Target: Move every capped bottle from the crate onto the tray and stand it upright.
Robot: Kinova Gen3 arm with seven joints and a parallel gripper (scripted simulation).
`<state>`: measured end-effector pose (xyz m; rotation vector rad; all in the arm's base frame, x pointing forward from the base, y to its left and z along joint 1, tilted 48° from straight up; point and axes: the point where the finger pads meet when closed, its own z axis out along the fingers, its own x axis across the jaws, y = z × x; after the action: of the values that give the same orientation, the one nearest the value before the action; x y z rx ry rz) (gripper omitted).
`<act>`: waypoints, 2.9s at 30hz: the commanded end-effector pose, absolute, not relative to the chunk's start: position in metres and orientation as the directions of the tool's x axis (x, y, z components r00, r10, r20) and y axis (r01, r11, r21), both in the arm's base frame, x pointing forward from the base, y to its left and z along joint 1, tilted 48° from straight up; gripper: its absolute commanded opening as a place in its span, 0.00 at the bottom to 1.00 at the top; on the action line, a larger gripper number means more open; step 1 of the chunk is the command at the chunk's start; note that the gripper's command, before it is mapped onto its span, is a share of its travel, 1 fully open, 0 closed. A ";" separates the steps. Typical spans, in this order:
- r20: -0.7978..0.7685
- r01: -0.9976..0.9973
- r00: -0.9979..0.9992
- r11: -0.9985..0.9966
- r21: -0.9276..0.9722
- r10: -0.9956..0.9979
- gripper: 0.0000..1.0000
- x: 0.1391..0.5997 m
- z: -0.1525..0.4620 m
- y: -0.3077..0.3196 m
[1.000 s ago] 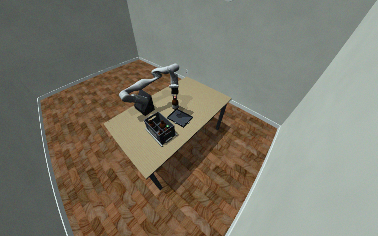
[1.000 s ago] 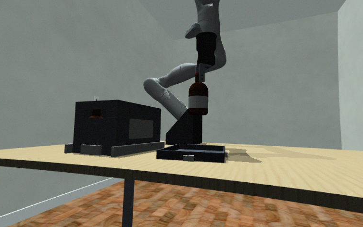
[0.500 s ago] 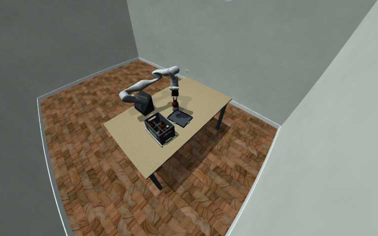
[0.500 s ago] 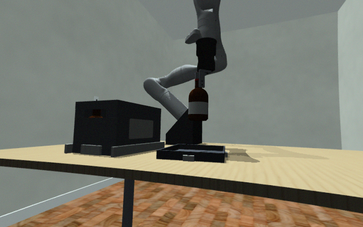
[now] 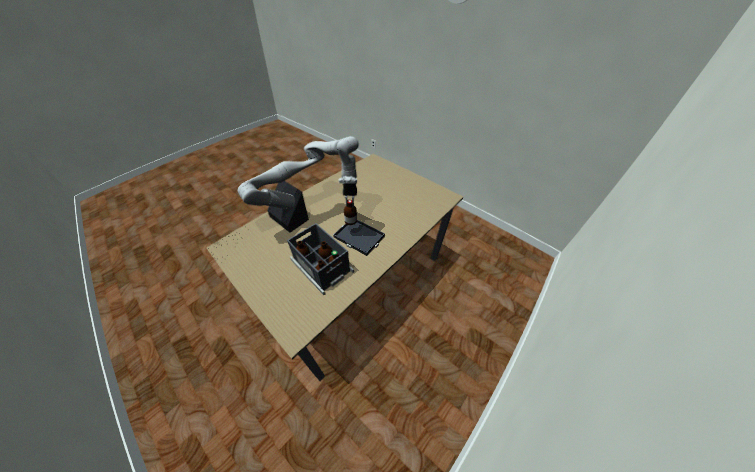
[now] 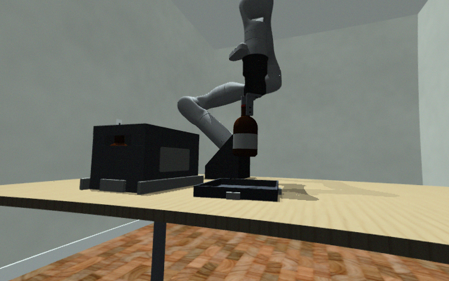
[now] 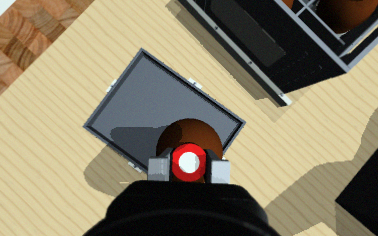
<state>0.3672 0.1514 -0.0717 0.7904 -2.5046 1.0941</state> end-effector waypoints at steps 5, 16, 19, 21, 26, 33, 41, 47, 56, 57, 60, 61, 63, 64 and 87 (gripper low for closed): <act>0.468 -0.606 -0.795 0.550 -0.575 -0.387 0.00 0.369 -0.085 0.142; 0.467 -0.602 -0.798 0.553 -0.576 -0.381 0.00 0.368 -0.094 0.131; 0.468 -0.604 -0.796 0.551 -0.576 -0.384 0.00 0.368 -0.098 0.127; 0.468 -0.606 -0.795 0.550 -0.575 -0.386 0.00 0.368 -0.101 0.124; 0.467 -0.600 -0.799 0.563 -0.569 -0.379 0.00 0.367 -0.106 0.122; 0.468 -0.603 -0.796 0.556 -0.572 -0.383 0.00 0.367 -0.113 0.110; 0.468 -0.607 -0.794 0.549 -0.574 -0.388 0.00 0.368 -0.120 0.099; 0.467 -0.602 -0.797 0.559 -0.570 -0.382 0.00 0.366 -0.122 0.099; 0.468 -0.607 -0.794 0.550 -0.574 -0.387 0.00 0.366 -0.123 0.095; 0.468 -0.607 -0.794 0.549 -0.574 -0.388 0.00 0.366 -0.124 0.095; 0.465 -0.600 -0.799 0.562 -0.569 -0.382 0.00 0.364 -0.126 0.097; 0.465 -0.601 -0.798 0.561 -0.570 -0.382 0.00 0.365 -0.126 0.097; 0.466 -0.602 -0.798 0.559 -0.570 -0.383 0.00 0.365 -0.126 0.096; 0.466 -0.602 -0.797 0.558 -0.571 -0.384 0.00 0.365 -0.126 0.095; 0.467 -0.605 -0.795 0.553 -0.573 -0.386 0.00 0.365 -0.130 0.089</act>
<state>0.3628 0.0906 -0.1320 0.8080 -2.5080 1.0728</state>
